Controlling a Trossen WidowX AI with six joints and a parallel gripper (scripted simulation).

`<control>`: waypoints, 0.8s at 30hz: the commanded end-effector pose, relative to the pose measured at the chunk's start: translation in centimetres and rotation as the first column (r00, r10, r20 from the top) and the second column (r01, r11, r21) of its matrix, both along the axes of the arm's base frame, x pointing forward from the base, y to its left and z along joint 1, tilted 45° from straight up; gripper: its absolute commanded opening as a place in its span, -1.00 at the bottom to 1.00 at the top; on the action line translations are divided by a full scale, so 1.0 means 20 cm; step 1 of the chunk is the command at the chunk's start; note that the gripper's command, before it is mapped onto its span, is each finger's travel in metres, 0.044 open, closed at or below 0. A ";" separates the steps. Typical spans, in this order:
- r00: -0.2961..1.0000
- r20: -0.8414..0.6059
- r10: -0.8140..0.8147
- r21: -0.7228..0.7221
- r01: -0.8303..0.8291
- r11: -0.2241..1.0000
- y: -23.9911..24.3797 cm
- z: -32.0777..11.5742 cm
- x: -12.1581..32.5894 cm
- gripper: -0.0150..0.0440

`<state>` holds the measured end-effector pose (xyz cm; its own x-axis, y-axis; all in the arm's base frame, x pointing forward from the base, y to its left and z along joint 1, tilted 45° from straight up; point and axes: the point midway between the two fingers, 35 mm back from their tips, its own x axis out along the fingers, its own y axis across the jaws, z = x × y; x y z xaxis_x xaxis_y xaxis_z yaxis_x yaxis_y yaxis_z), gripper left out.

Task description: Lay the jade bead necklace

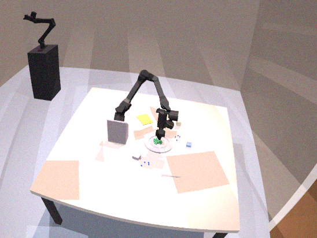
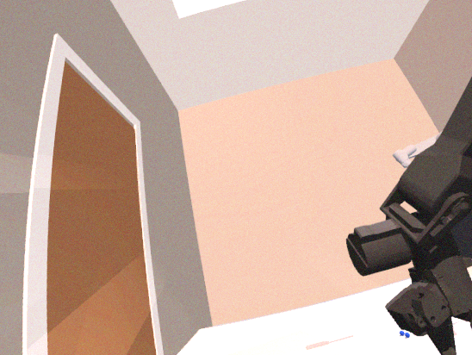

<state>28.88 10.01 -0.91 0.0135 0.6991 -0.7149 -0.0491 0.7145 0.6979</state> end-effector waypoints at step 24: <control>0.964 -0.178 -0.195 -0.012 0.196 0.981 -0.02 0.00 0.00 -0.08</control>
<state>29.19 9.26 -0.54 0.0303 0.6986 -0.7148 0.2079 0.6951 0.6882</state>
